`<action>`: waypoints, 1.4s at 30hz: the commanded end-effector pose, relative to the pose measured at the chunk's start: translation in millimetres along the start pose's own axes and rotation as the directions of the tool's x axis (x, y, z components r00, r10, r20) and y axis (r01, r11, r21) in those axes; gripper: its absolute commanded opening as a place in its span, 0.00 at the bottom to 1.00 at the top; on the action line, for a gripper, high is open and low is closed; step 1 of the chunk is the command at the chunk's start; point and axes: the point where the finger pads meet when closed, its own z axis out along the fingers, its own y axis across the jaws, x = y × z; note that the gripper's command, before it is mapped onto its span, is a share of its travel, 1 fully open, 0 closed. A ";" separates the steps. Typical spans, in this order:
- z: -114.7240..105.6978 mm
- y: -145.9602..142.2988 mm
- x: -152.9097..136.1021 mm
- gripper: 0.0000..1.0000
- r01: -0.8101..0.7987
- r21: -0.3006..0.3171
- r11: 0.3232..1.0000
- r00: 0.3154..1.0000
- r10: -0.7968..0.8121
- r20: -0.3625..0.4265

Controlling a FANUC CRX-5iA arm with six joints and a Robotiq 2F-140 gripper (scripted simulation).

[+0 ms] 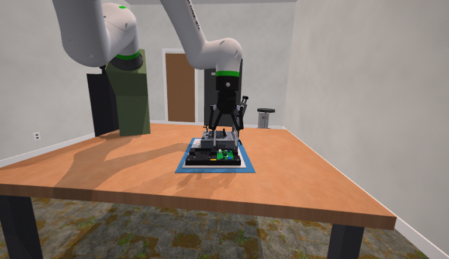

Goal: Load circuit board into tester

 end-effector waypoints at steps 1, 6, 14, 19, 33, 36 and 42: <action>1.1 0.2 0.1 0.58 0.000 0.000 1.000 1.000 0.000 0.000; 3.4 0.2 0.1 0.58 0.000 0.000 1.000 1.000 0.000 0.000; 13.7 0.3 0.1 0.58 0.000 0.000 1.000 1.000 0.000 0.000; 20.0 0.4 0.1 0.58 0.000 0.000 1.000 1.000 0.000 0.000; 35.3 0.6 0.1 0.58 0.000 0.000 1.000 1.000 0.000 0.000; 36.2 0.6 0.1 0.58 0.000 0.000 1.000 1.000 0.000 0.000; 37.0 0.6 0.2 0.58 0.000 0.000 1.000 1.000 0.000 0.000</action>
